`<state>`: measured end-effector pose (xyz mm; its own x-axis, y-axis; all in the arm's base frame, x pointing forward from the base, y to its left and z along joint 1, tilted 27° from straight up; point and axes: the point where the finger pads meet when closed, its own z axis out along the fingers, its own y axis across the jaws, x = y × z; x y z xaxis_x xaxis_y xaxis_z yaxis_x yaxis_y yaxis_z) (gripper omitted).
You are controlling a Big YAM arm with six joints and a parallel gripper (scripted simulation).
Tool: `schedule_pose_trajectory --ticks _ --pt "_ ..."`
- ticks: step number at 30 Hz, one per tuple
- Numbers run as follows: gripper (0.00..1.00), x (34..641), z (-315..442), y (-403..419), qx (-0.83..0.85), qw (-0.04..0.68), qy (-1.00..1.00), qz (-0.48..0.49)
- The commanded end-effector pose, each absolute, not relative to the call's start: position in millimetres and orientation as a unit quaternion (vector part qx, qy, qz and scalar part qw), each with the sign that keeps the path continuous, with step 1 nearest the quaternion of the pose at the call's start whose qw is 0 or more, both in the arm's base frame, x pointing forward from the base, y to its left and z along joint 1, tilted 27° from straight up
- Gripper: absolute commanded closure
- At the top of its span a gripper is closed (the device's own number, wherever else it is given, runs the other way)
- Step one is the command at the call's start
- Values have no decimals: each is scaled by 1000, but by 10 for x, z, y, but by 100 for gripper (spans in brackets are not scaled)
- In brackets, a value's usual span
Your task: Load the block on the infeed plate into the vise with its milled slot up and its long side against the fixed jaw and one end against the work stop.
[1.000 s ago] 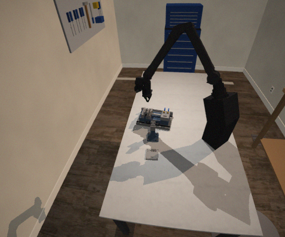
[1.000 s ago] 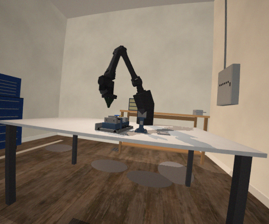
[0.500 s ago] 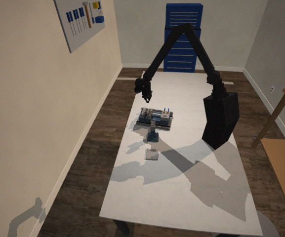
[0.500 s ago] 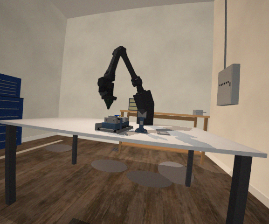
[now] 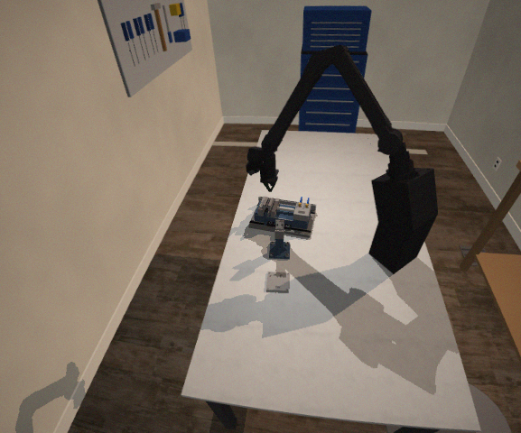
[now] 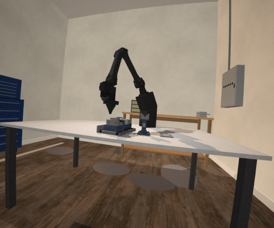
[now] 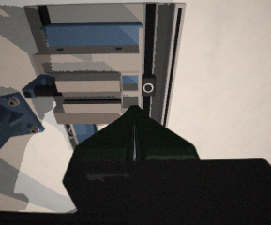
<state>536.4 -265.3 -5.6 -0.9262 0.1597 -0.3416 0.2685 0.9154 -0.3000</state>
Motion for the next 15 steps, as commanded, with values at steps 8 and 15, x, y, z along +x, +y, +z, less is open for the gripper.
schedule_pose_trajectory --ticks 8,15 --pt "100 5519 -150 -2772 107 167 964 -176" --pt "100 5533 -201 -2789 107 167 964 -176"
